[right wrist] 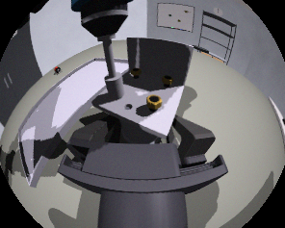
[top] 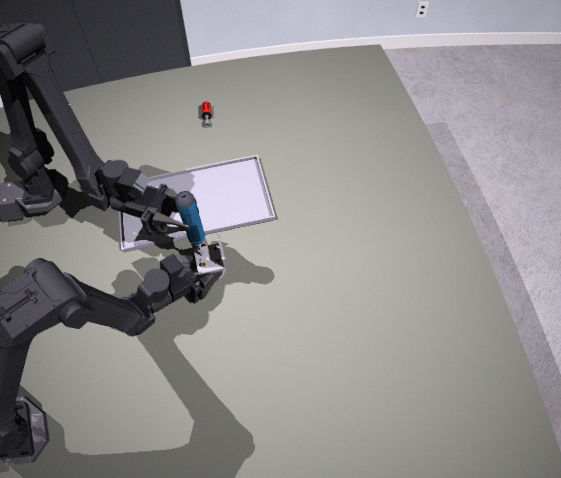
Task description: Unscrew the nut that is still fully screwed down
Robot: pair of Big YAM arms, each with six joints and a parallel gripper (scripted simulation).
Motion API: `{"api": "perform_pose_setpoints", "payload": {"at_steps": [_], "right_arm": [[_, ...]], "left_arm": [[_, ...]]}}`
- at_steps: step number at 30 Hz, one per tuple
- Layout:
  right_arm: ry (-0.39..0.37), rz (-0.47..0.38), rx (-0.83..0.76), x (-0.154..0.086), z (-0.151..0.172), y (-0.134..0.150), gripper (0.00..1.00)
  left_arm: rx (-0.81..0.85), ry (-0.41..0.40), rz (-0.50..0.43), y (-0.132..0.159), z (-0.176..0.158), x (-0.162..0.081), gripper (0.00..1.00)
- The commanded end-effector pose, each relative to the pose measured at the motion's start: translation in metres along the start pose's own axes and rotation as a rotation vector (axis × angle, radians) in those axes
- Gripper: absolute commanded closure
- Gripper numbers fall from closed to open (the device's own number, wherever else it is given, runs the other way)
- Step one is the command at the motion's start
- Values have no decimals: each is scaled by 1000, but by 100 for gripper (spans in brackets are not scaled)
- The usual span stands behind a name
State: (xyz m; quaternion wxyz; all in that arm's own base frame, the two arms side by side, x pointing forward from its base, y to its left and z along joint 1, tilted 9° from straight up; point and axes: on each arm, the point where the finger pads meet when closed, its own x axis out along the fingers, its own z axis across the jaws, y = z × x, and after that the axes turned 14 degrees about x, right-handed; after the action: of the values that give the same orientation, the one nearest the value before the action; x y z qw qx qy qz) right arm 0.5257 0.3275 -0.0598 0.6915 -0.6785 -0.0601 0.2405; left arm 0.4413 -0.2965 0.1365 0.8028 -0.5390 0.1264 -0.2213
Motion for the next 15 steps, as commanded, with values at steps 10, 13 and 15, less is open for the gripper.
{"api": "perform_pose_setpoints", "payload": {"at_steps": [10,13,15], "right_arm": [[19,32,1,0,-12,13,41],[19,32,1,0,-12,13,41],[19,32,1,0,-12,13,41]], "left_arm": [[-2,-21,-89,-44,7,9,58],[-3,-22,-92,-45,7,9,58],[-2,-19,-83,-43,7,9,58]]}}
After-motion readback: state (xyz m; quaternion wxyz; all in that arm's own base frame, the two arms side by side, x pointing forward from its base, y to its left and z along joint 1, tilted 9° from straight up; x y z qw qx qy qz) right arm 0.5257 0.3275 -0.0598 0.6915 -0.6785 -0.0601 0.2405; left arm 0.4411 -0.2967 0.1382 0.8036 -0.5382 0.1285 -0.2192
